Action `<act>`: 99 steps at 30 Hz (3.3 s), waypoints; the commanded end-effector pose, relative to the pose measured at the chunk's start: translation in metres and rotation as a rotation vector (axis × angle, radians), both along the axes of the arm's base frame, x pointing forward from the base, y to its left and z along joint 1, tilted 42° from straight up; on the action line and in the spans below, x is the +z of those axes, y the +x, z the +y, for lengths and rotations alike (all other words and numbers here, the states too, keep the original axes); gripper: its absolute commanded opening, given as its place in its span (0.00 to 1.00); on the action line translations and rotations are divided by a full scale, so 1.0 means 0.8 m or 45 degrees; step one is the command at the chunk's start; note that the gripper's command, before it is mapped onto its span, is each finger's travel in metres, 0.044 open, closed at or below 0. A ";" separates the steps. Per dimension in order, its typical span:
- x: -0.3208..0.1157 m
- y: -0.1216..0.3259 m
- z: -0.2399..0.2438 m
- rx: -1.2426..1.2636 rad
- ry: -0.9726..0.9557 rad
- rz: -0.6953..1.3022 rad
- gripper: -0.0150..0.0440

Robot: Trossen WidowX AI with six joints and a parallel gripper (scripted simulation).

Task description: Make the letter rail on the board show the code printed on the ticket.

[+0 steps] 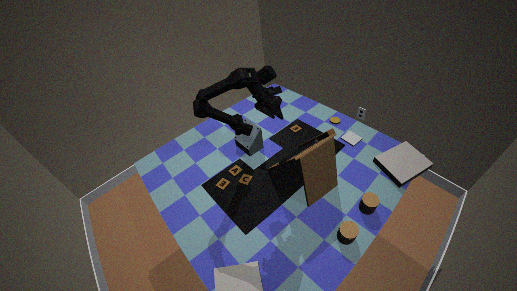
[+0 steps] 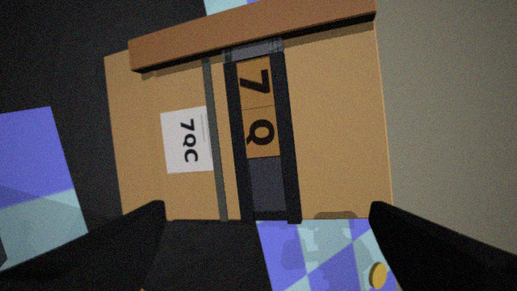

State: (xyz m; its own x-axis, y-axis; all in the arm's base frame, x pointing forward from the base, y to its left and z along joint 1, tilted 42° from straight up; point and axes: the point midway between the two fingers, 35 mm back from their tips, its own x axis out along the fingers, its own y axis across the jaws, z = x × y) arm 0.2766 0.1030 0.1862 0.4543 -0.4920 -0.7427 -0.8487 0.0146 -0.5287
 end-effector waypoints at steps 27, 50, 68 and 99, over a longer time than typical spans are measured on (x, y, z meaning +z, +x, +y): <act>-0.036 -0.001 -0.178 0.107 -0.260 0.422 0.83; -0.099 -0.146 -0.373 0.100 -0.296 1.018 0.83; -0.130 -0.154 -0.399 0.099 -0.298 1.019 0.83; -0.148 -0.158 -0.415 0.099 -0.299 1.020 0.83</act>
